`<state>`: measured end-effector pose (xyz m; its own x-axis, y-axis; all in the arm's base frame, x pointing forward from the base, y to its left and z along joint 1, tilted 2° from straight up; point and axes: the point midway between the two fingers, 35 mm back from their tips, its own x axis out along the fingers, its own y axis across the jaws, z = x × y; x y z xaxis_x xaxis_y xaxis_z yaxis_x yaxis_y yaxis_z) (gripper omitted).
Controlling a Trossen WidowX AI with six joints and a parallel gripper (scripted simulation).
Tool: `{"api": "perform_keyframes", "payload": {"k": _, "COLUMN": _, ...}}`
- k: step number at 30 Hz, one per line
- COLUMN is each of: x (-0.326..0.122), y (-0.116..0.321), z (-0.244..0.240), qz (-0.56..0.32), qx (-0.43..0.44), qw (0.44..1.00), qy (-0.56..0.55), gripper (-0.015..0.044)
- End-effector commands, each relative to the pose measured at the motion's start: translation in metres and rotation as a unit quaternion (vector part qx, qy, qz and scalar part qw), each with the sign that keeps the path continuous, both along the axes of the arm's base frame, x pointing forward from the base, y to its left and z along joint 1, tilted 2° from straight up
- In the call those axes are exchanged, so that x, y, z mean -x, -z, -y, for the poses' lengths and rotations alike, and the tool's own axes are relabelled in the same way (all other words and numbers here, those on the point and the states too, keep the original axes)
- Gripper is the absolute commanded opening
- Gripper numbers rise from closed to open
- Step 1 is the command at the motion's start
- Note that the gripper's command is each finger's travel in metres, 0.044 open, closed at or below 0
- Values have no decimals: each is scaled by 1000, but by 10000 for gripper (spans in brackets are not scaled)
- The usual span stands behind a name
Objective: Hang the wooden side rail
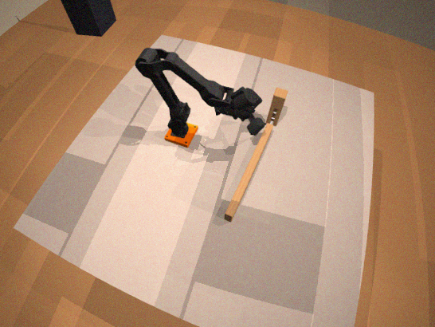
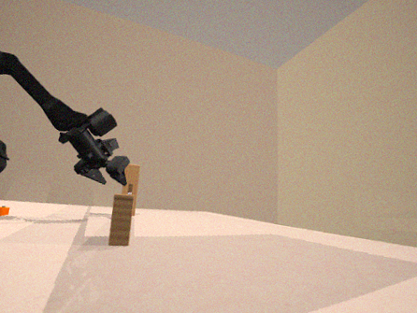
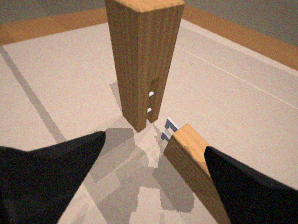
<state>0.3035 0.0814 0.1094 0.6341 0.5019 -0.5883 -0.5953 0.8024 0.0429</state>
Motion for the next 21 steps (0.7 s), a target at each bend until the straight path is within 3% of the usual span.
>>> {"api": "perform_keyframes", "payload": {"k": 1, "x": -8, "y": -11, "z": 7, "qz": -14, "qx": 0, "qw": 999, "qy": -40, "gripper": 440}}
{"api": "perform_keyframes", "payload": {"k": 8, "x": -16, "y": -31, "z": 20, "qz": -28, "qx": -18, "qw": 995, "qy": -94, "gripper": 440}}
{"api": "perform_keyframes", "payload": {"k": 21, "x": -16, "y": -32, "z": 21, "qz": -28, "qx": -19, "qw": 995, "qy": -95, "gripper": 440}}
